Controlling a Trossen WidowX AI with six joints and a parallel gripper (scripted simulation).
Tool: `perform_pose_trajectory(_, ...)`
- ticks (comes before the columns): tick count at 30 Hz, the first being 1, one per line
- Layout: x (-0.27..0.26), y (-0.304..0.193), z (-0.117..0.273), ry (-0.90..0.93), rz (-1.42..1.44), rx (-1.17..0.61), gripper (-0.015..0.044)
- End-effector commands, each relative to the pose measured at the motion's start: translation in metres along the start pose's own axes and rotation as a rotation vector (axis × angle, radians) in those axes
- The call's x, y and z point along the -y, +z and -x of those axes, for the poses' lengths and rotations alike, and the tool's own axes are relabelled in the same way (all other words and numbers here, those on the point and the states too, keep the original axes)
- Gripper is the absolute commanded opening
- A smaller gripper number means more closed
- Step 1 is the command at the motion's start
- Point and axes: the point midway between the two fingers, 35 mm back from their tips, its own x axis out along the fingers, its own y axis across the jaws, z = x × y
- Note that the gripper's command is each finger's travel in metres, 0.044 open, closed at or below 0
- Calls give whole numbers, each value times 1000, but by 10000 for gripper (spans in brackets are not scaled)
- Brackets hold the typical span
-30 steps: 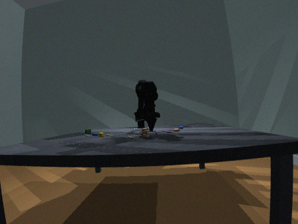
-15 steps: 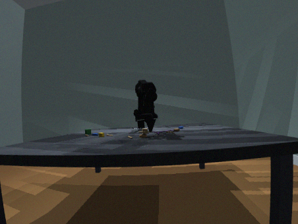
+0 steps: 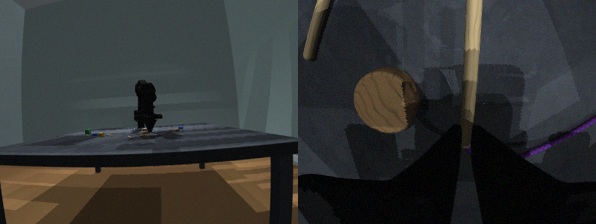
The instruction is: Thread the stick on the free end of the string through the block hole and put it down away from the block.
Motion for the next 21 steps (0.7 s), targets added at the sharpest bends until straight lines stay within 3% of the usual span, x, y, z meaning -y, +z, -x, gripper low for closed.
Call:
perform_pose_trajectory(1, 0, 2, -2, 2, -142, 5, 0)
perform_pose_trajectory(21, 0, 8, -6, 2, -684, 6, 0)
